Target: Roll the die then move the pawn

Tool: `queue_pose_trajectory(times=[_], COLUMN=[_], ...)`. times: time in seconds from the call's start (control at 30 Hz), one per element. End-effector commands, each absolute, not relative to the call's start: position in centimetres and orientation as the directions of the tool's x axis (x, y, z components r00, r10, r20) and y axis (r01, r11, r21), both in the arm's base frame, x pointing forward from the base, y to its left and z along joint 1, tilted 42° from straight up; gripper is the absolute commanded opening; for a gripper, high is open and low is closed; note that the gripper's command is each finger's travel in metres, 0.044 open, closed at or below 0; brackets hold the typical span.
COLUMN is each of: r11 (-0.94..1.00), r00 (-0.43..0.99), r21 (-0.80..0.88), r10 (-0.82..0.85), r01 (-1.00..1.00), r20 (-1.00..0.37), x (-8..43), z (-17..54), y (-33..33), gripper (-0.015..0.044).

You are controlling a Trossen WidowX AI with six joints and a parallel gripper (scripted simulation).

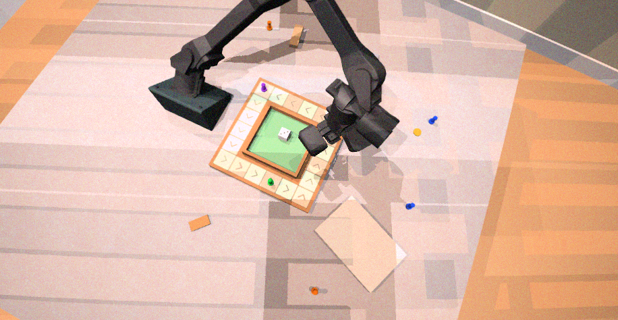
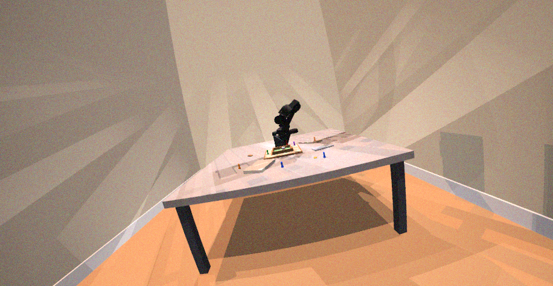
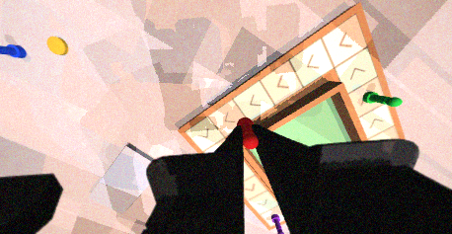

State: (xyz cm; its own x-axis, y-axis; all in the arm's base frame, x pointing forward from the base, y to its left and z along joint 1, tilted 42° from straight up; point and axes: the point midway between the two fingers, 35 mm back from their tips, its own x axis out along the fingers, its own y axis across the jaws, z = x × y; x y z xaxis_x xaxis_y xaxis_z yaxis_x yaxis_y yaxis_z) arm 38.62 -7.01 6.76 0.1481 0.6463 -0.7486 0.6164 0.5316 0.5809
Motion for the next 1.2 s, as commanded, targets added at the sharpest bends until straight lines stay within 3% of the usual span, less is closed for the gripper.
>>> queue_pose_trajectory(times=[0.0,1.0,1.17], r11=[0.523,0.521,0.528], r00=[0.151,0.151,0.151], r21=[0.587,0.59,0.589], r10=[0.654,0.657,0.653], r01=[0.618,0.617,0.612], r20=[-0.741,-0.739,-0.742], x=[38.5,39.2,39.3], z=[7.2,3.5,3.9], y=[-4.8,-1.0,-1.2], gripper=[0.0,0.0,0.0131])
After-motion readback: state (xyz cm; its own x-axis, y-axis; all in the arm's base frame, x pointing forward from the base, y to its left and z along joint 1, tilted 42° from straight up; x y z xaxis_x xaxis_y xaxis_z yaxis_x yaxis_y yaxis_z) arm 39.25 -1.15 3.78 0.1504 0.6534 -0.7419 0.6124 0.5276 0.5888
